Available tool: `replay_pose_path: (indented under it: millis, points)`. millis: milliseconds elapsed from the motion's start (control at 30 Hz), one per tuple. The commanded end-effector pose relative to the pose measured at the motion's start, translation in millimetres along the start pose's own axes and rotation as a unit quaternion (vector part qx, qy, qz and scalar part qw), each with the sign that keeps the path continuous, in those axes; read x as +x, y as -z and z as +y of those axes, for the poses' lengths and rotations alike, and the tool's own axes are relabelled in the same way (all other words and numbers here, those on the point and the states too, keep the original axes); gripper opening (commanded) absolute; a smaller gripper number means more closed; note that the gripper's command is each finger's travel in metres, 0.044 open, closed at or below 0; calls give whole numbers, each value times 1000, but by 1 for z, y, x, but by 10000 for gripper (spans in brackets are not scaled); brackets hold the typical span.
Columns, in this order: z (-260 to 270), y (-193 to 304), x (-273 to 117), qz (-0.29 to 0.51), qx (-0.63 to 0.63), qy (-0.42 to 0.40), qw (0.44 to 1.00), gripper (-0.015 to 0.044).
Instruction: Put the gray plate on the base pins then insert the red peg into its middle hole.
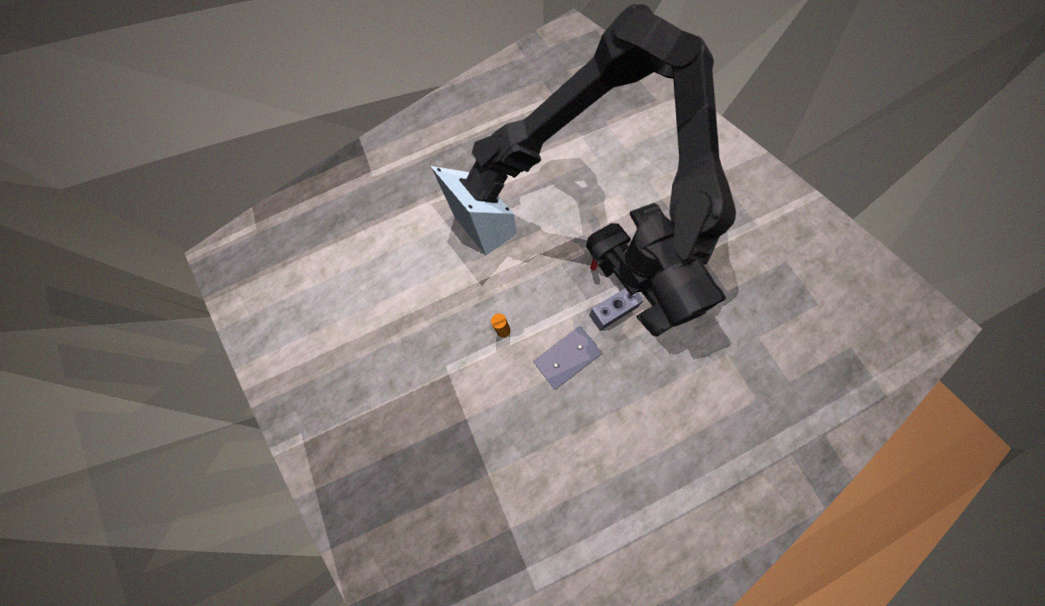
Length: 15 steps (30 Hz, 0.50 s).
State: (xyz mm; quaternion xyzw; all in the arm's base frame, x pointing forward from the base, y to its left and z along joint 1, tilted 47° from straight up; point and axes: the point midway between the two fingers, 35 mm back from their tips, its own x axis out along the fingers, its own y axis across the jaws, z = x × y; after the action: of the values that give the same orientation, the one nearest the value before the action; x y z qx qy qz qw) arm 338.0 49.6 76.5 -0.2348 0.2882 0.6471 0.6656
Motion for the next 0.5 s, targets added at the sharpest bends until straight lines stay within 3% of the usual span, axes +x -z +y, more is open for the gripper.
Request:
replay_pose_path:
  millis: [0,467]
  points:
    - [1,-1,26,-6,-1,-6,1000,440]
    - [1,-3,47,-6,-1,-6,1000,440]
